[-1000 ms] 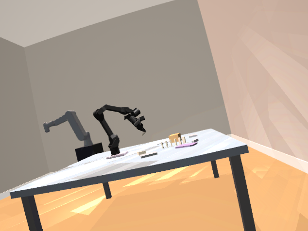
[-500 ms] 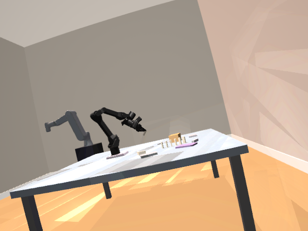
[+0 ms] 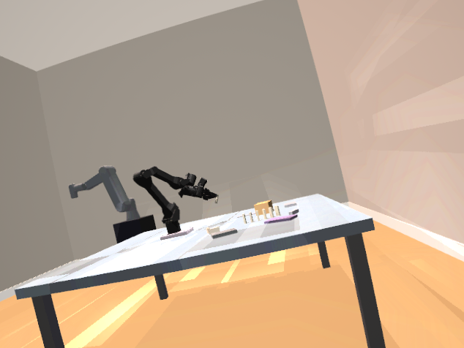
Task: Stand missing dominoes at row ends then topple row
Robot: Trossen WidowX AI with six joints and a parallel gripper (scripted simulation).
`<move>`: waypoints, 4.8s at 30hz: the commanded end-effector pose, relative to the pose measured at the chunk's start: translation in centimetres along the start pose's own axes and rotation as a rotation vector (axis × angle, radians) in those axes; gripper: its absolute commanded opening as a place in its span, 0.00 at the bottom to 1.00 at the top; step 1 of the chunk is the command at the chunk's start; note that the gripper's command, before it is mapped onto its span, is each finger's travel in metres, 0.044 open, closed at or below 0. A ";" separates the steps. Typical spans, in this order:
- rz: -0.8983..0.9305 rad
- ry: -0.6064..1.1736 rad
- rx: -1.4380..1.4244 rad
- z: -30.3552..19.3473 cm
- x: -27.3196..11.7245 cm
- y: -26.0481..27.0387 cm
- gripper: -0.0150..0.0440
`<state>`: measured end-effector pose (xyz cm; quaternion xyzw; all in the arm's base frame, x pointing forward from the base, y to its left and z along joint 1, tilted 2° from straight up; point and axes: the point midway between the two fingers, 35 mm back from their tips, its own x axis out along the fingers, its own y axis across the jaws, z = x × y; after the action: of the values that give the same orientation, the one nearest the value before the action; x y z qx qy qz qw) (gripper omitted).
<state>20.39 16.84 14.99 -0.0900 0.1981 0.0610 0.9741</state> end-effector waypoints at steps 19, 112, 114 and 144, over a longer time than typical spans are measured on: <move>-0.047 -0.284 0.183 -2.3 -2.8 -2.4 0.44; -0.096 -0.276 0.188 -10.8 1.6 0.0 0.44; -0.098 -0.276 0.188 -11.0 1.6 -0.1 0.44; -0.106 -0.273 0.186 -12.5 2.0 -0.7 0.66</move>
<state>17.63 13.91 2.96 -0.0014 0.0649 0.0051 0.9979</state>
